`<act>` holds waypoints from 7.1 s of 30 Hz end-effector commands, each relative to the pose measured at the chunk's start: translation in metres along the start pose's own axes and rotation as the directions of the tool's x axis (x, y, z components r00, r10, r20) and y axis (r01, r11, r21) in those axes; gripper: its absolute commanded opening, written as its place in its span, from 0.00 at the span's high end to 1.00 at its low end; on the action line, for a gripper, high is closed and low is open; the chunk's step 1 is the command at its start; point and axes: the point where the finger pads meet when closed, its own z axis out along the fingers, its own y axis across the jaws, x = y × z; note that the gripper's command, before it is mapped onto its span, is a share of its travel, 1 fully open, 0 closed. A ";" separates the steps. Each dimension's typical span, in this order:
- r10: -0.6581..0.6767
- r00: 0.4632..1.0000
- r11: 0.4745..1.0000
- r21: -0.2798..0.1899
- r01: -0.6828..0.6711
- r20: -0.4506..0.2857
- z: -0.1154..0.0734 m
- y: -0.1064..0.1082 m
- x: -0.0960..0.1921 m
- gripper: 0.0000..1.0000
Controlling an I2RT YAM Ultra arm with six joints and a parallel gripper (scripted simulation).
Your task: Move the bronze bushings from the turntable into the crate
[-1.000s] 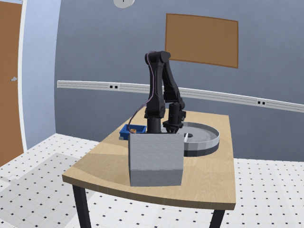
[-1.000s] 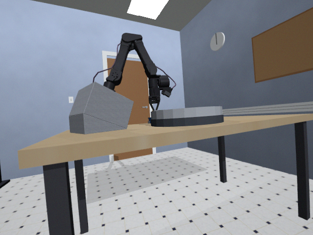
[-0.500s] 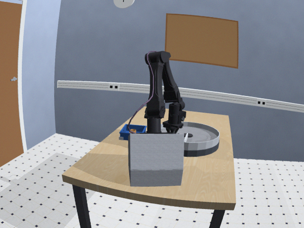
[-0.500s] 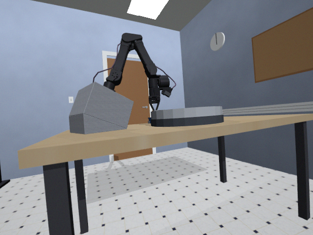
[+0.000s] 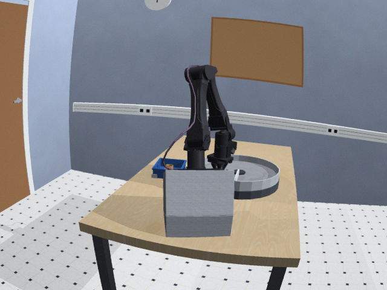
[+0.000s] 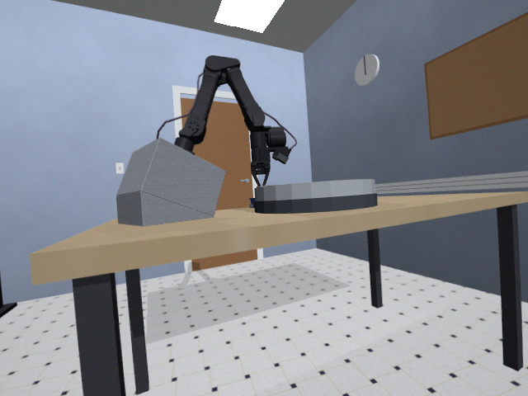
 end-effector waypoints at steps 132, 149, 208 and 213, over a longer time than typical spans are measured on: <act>-0.510 0.859 0.860 0.011 0.511 -0.038 -0.087 0.152 -0.128 1.00; -0.711 0.702 0.703 0.004 0.711 -0.034 -0.082 0.242 -0.143 1.00; -0.928 0.373 0.373 -0.001 0.928 -0.004 -0.066 0.368 -0.094 1.00; -0.928 0.373 0.373 -0.002 0.928 -0.004 -0.066 0.368 -0.094 1.00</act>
